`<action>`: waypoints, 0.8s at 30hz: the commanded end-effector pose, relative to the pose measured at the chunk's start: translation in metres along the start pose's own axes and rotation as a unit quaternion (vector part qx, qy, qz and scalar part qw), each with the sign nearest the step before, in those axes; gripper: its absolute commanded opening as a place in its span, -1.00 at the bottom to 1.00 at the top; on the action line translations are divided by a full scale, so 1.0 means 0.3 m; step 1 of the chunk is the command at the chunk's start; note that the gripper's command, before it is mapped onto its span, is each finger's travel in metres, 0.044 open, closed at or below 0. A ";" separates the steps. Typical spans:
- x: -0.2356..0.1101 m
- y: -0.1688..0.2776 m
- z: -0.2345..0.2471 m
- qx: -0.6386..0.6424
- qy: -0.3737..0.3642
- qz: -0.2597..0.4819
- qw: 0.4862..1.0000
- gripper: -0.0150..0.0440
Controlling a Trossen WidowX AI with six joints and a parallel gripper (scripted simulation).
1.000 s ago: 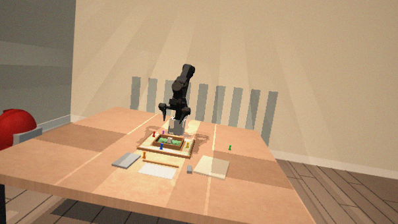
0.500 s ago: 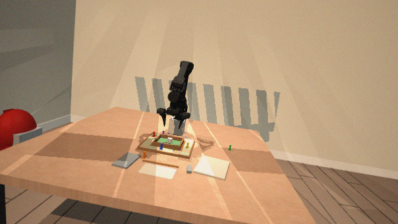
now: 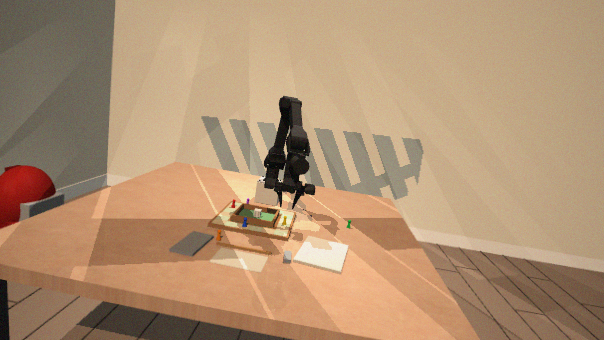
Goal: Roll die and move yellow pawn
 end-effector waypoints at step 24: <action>0.142 -0.009 -0.001 0.004 0.001 -0.001 1.000 0.19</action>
Point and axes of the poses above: the point midway between the two fingers, 35 mm back from their tips, its own x axis out along the fingers, its own z axis across the jaws, y = z × x, the point moved 2 cm from there along -x, back along the fingers, and after that the axes turned 10 degrees about -x, right-handed, at the moved point
